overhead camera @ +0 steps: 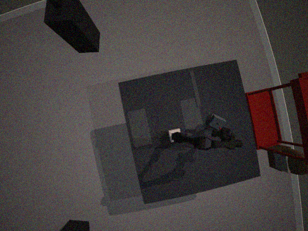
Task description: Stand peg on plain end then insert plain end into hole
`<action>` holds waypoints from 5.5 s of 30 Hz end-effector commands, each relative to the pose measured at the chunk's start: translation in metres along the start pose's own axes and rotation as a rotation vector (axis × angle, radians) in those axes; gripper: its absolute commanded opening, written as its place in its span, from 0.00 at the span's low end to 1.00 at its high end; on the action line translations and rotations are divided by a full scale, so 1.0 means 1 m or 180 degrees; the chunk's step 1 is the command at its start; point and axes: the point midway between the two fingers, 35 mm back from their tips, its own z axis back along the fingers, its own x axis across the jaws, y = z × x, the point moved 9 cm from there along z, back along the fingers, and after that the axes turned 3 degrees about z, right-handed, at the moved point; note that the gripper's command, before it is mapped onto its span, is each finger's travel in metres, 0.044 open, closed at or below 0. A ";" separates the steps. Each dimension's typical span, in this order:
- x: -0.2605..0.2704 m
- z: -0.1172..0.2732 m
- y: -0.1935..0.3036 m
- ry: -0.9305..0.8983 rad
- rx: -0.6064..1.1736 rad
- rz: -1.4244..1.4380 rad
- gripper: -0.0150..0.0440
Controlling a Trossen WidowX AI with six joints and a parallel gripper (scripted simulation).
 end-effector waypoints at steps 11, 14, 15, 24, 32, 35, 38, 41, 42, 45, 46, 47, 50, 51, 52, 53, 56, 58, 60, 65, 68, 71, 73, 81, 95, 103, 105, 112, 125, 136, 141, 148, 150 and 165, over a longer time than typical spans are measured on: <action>0.002 -0.033 -0.002 -0.0053 -0.0051 0.0025 0.25; 0.002 -0.033 -0.002 -0.0052 -0.0053 0.0036 0.25; 0.002 -0.034 -0.002 -0.0052 -0.0053 0.0036 0.25; 0.002 -0.038 -0.002 -0.0052 -0.0054 0.0045 0.25; 0.001 -0.047 -0.003 -0.0052 -0.0056 0.0052 0.25; 0.001 -0.049 -0.003 -0.0052 -0.0056 0.0052 0.25; 0.001 -0.052 -0.003 -0.0052 -0.0057 0.0052 0.25; 0.001 -0.054 -0.003 -0.0052 -0.0057 0.0052 0.25; 0.002 -0.055 -0.002 -0.0052 -0.0057 0.0052 0.25; 0.002 -0.057 -0.002 -0.0052 -0.0057 0.0052 0.25; 0.003 -0.057 -0.002 -0.0052 -0.0057 0.0052 0.25; 0.003 -0.058 -0.002 -0.0052 -0.0057 0.0052 0.25; 0.002 -0.057 -0.002 -0.0045 -0.0061 0.0059 0.25; 0.002 -0.056 -0.003 -0.0037 -0.0064 0.0066 0.25; 0.001 -0.054 -0.003 -0.0030 -0.0067 0.0073 0.25; 0.000 -0.053 -0.004 -0.0023 -0.0071 0.0080 0.25; 0.000 -0.053 -0.004 -0.0023 -0.0071 0.0080 0.25; 0.000 -0.053 -0.004 -0.0023 -0.0071 0.0080 0.25; 0.001 -0.053 -0.004 -0.0023 -0.0071 0.0080 0.25; 0.002 -0.053 -0.003 -0.0023 -0.0070 0.0080 0.25; 0.003 -0.053 -0.002 -0.0023 -0.0070 0.0080 0.25; 0.003 -0.053 -0.001 -0.0023 -0.0070 0.0080 0.25; 0.004 -0.054 -0.001 -0.0023 -0.0070 0.0080 0.25; 0.005 -0.057 -0.001 -0.0024 -0.0070 0.0080 0.25; 0.005 -0.061 -0.002 -0.0023 -0.0071 0.0079 0.25; 0.005 -0.062 -0.001 -0.0023 -0.0071 0.0080 0.25; 0.005 -0.062 -0.001 -0.0023 -0.0071 0.0080 0.25; 0.005 -0.064 -0.001 -0.0023 -0.0071 0.0080 0.25; 0.005 -0.066 -0.001 -0.0023 -0.0072 0.0080 0.25; 0.005 -0.068 -0.002 -0.0023 -0.0072 0.0080 0.25; 0.004 -0.070 -0.002 -0.0023 -0.0073 0.0079 0.25; 0.004 -0.072 -0.003 -0.0023 -0.0073 0.0079 0.25; 0.004 -0.073 -0.004 -0.0023 -0.0073 0.0079 0.25; 0.004 -0.079 -0.005 -0.0022 -0.0074 0.0079 0.25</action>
